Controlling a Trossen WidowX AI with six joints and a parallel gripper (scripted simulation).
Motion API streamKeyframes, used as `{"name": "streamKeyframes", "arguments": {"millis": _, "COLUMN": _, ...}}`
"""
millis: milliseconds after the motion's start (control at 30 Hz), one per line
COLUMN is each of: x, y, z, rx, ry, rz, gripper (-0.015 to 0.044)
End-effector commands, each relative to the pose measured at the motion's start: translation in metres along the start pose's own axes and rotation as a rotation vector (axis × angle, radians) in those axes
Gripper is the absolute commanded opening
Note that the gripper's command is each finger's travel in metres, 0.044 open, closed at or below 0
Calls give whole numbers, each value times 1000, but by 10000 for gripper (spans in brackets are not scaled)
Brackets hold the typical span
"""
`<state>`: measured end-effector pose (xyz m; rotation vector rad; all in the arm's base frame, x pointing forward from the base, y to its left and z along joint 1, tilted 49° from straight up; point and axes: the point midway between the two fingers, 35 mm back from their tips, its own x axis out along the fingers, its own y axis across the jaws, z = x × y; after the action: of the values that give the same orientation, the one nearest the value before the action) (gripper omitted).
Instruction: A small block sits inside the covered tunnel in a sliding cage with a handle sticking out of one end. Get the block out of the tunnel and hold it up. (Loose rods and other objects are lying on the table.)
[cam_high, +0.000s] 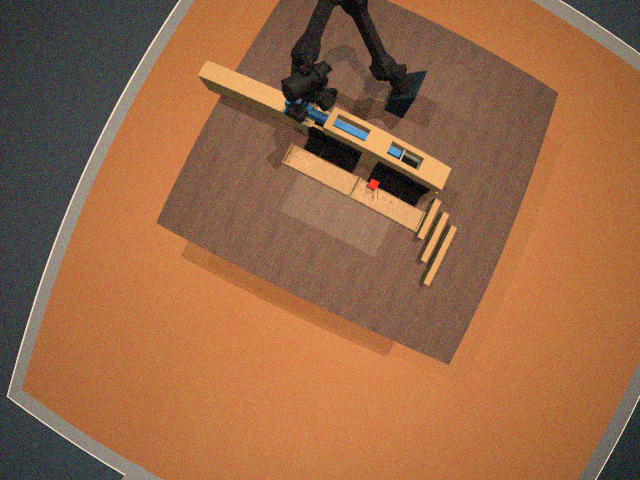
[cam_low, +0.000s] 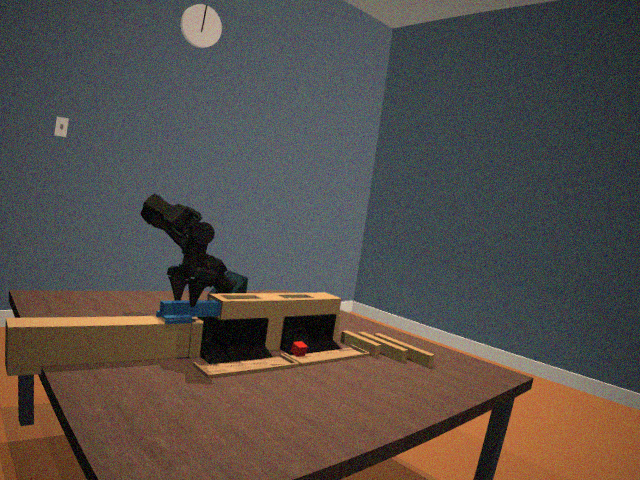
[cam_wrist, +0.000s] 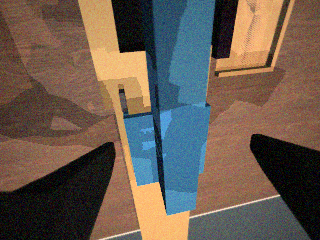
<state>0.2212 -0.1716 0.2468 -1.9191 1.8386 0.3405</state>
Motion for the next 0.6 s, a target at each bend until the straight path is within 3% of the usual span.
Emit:
{"name": "streamKeyframes", "arguments": {"millis": 0, "x": 6, "y": 2, "z": 2, "rx": -5, "ry": -4, "rz": 1, "gripper": 440}}
{"name": "streamKeyframes", "arguments": {"millis": 333, "x": 21, "y": 5, "z": 4, "rx": -5, "ry": 0, "rz": 0, "gripper": 440}}
{"name": "streamKeyframes", "arguments": {"millis": 567, "x": 17, "y": 4, "z": 3, "rx": 0, "ry": 3, "rz": -1, "gripper": 276}}
